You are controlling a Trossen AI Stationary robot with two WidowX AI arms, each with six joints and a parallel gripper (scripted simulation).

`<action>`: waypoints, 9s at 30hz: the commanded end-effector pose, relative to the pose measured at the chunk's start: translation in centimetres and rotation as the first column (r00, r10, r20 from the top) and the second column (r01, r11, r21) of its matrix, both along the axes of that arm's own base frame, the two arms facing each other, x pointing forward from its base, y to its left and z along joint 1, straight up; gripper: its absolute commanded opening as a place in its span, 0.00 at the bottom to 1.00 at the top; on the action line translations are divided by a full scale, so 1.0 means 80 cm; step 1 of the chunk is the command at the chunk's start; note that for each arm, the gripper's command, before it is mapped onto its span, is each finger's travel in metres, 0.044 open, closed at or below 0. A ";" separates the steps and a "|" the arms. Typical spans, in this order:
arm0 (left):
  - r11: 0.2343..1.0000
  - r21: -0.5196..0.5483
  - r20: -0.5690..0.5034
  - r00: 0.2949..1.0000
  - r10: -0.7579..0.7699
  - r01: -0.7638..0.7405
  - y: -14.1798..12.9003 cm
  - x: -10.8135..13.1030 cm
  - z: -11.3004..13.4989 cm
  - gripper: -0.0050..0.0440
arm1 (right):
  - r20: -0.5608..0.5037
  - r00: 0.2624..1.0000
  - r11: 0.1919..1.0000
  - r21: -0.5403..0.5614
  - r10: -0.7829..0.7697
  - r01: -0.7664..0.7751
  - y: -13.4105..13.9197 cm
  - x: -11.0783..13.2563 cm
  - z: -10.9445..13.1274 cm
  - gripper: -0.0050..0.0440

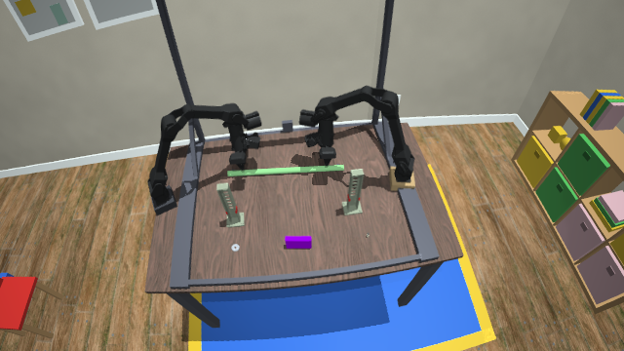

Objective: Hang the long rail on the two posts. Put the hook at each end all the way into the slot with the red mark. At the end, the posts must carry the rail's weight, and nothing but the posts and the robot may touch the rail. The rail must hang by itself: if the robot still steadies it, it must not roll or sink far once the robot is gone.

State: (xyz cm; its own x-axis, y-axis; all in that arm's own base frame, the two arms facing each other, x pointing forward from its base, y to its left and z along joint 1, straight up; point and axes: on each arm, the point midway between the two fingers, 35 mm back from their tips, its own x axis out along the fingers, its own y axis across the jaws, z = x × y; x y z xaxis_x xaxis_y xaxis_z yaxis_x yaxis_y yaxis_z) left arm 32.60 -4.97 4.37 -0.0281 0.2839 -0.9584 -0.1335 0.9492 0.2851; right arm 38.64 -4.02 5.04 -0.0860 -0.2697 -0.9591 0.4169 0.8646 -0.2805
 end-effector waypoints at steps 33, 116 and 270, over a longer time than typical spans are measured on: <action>1.000 -0.020 -0.002 1.000 0.005 -0.005 0.007 0.008 -0.050 0.56 | -0.023 0.999 0.999 0.026 -0.031 0.031 0.002 0.007 -0.061 0.56; 1.000 -0.026 0.021 1.000 0.005 -0.005 0.005 0.013 -0.021 0.00 | 0.003 1.000 0.999 0.028 -0.031 0.031 0.003 0.011 -0.027 0.00; 0.794 -0.608 0.105 0.990 0.094 -0.011 0.013 0.012 -0.047 0.00 | 0.258 0.966 0.822 0.554 -0.018 -0.133 -0.034 -0.003 -0.052 0.00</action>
